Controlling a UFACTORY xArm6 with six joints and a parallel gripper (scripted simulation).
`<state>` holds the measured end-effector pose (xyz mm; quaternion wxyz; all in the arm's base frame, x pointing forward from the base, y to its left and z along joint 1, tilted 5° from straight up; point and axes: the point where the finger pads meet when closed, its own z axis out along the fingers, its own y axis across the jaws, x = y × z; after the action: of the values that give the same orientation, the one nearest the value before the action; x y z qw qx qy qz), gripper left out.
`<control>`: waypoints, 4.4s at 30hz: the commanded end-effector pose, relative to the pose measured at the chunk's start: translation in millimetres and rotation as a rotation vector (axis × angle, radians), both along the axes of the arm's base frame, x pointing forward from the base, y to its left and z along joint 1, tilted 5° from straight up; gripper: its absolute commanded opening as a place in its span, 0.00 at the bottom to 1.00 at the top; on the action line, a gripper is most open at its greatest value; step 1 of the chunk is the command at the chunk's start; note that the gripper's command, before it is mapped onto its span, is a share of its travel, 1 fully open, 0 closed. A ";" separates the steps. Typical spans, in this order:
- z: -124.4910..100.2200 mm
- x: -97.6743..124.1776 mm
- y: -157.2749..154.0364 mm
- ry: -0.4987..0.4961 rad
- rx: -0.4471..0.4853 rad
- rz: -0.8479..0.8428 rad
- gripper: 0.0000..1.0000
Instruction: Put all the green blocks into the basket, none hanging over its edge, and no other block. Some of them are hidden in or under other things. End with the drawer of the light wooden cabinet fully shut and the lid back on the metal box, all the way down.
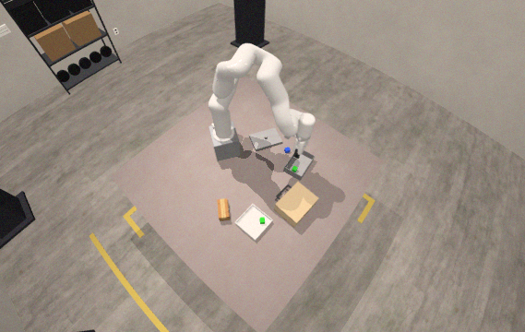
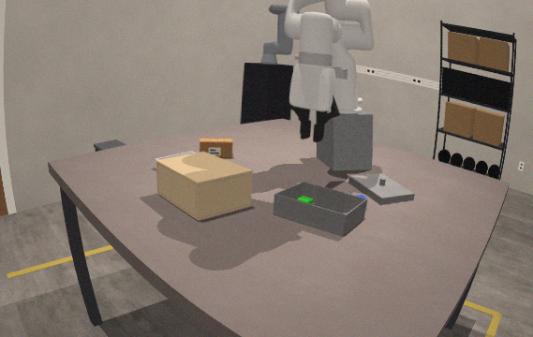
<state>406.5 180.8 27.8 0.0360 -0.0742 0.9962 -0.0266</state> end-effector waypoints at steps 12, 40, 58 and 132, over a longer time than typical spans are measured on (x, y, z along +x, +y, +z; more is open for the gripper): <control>0.9 4.0 1.0 -0.002 0.002 -0.001 0.57; 0.8 4.0 1.0 -0.002 0.002 -0.001 0.57; -21.2 5.8 0.1 -0.002 0.001 -0.001 0.57; -124.9 16.2 -3.5 -0.002 0.001 -0.001 0.57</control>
<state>421.2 176.6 -98.4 0.0354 -0.0738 0.9963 -0.0267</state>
